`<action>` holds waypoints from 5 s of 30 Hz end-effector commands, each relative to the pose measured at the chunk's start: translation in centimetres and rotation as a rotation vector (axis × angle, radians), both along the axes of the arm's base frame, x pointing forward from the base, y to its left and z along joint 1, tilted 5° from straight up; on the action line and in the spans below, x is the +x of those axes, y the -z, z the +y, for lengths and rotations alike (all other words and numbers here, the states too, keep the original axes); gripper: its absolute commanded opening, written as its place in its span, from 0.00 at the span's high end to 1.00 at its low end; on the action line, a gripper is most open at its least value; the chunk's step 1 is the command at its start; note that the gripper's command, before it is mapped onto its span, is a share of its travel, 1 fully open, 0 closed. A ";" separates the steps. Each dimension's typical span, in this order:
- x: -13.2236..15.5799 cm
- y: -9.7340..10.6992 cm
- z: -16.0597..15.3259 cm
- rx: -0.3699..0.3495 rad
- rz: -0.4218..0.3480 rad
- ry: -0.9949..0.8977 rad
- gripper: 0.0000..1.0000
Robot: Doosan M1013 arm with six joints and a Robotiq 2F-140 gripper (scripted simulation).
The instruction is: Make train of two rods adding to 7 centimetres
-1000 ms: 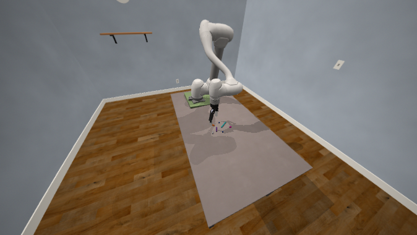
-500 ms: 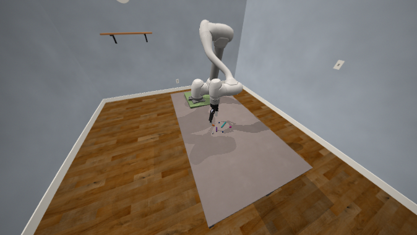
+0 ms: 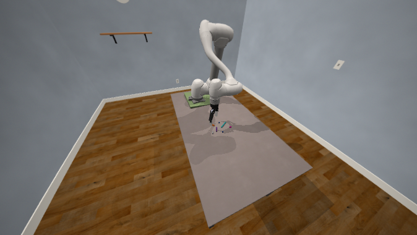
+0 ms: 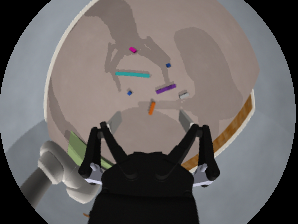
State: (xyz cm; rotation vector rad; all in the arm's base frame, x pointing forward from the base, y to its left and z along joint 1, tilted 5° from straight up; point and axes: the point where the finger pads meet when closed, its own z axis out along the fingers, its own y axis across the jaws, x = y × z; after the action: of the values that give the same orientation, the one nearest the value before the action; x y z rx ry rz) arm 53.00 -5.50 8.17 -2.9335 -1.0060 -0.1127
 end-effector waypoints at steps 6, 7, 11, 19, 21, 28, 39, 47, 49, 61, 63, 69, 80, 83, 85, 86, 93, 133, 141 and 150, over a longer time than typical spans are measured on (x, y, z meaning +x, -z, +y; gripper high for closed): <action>0.2 -0.1 1.3 0.015 0.016 0.266 0.00; 0.2 -0.1 1.5 0.017 0.018 0.293 0.00; 0.3 -0.1 2.1 0.023 0.025 0.410 0.00; 0.4 -0.2 3.3 0.037 0.039 0.653 0.00; 0.4 -0.2 3.4 0.039 0.041 0.683 0.00; 0.5 -0.3 3.9 0.044 0.047 0.779 0.00; 0.5 -0.3 3.9 0.044 0.047 0.779 0.00; 0.5 -0.3 3.9 0.044 0.047 0.779 0.00; 0.5 -0.3 3.9 0.044 0.047 0.779 0.00; 0.5 -0.3 3.9 0.044 0.047 0.779 0.00; 0.5 -0.3 3.9 0.044 0.047 0.779 0.00; 0.5 -0.3 3.9 0.044 0.047 0.779 0.00; 0.5 -0.3 3.9 0.044 0.047 0.779 0.00; 0.5 -0.3 3.9 0.044 0.047 0.779 0.00; 0.5 -0.3 3.9 0.044 0.047 0.779 0.00; 0.5 -0.3 3.9 0.044 0.047 0.779 0.00; 0.5 -0.3 3.9 0.044 0.047 0.779 0.00; 0.5 -0.3 4.0 0.002 0.002 0.035 0.00; 0.5 -0.3 4.0 -0.001 0.000 -0.003 0.00; 0.5 -0.3 4.0 -0.001 0.000 -0.003 0.00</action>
State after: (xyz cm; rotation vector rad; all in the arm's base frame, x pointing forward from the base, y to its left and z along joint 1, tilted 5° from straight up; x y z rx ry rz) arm 53.49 -1.48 8.46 -2.9327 -1.0108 -0.1124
